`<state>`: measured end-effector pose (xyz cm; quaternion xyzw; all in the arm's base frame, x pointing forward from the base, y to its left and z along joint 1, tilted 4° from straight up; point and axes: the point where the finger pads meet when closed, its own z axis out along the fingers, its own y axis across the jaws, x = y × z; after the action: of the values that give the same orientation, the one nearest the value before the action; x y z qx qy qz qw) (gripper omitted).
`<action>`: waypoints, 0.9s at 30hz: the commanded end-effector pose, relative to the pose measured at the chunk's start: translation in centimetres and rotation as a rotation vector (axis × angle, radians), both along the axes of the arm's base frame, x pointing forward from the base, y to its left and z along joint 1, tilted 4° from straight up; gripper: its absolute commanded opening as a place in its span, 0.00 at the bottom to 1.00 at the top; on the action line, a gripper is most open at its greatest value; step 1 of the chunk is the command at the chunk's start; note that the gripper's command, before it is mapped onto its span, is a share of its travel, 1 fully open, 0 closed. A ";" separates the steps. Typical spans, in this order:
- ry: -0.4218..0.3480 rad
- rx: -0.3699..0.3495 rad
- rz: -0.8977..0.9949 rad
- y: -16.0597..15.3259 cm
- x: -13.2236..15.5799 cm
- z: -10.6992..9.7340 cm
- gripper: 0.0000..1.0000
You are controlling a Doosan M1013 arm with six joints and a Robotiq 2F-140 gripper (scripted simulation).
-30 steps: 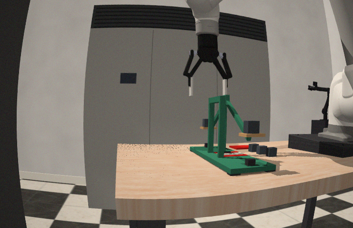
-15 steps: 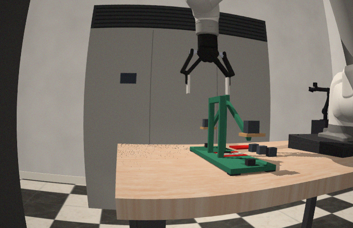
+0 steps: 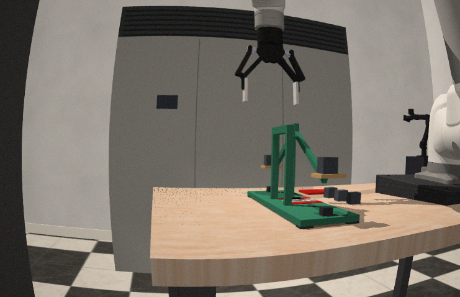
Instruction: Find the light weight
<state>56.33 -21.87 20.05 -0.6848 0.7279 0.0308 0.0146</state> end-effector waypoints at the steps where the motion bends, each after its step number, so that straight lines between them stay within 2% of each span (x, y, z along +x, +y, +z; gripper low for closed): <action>1: 0.001 -0.002 -0.008 -0.5 0.0 1.8 1.00; 6: 0.001 -0.002 -0.008 -0.6 0.0 3.1 1.00; 16: 0.001 -0.002 -0.008 -0.3 -0.6 3.1 1.00; 21: 0.001 -0.002 -0.008 1.0 -3.0 3.3 1.00; 27: 0.001 -0.002 -0.008 3.6 -7.8 3.5 1.00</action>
<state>51.22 -19.44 23.44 -0.6839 0.7288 0.0315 0.0148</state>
